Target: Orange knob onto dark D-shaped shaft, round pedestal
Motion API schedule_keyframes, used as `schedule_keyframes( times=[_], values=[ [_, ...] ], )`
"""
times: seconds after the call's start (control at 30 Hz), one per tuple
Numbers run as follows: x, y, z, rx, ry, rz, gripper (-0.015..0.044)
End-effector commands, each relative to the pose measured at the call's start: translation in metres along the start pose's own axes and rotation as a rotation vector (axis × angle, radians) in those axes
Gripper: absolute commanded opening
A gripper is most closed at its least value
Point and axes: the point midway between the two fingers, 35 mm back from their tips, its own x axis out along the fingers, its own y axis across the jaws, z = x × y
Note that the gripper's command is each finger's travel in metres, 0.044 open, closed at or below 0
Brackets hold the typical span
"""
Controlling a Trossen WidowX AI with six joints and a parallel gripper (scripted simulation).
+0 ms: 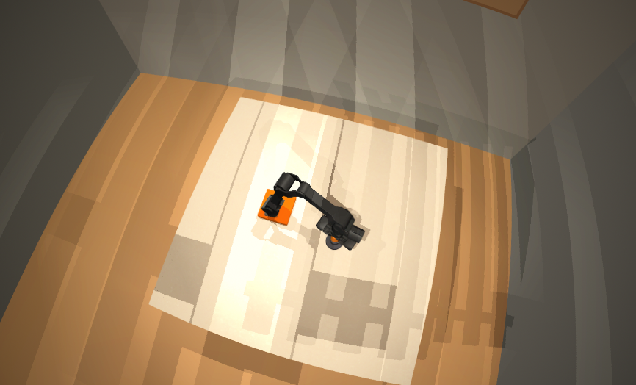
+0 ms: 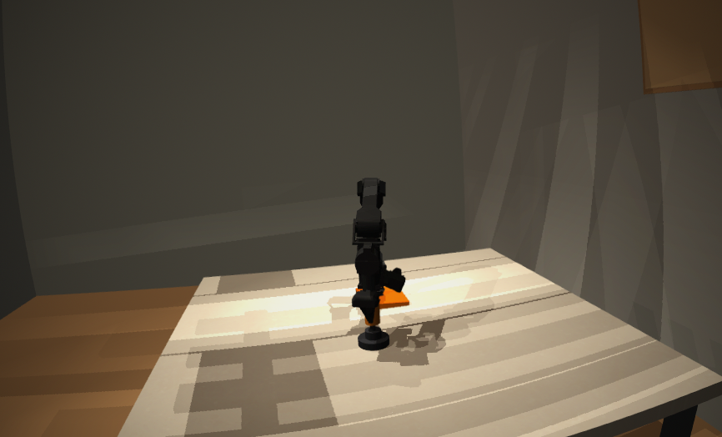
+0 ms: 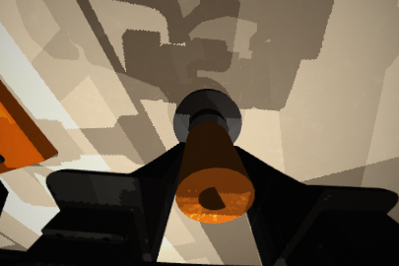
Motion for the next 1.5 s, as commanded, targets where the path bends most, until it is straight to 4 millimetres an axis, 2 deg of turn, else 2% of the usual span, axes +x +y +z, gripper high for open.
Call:
schedule_keyframes(
  times=[0.0,0.53,0.8,1.47],
  values=[
    [0.0012,-0.0012,0.0005,-0.005,-0.004,-0.004,0.0],
    [-0.0021,0.0018,0.0004,-0.005,-0.004,-0.004,0.0],
    [-0.0037,0.0007,0.0007,-0.215,-0.004,-0.005,0.0],
    [0.0023,-0.0018,0.0009,-0.215,-0.004,-0.005,0.0]
  ],
)
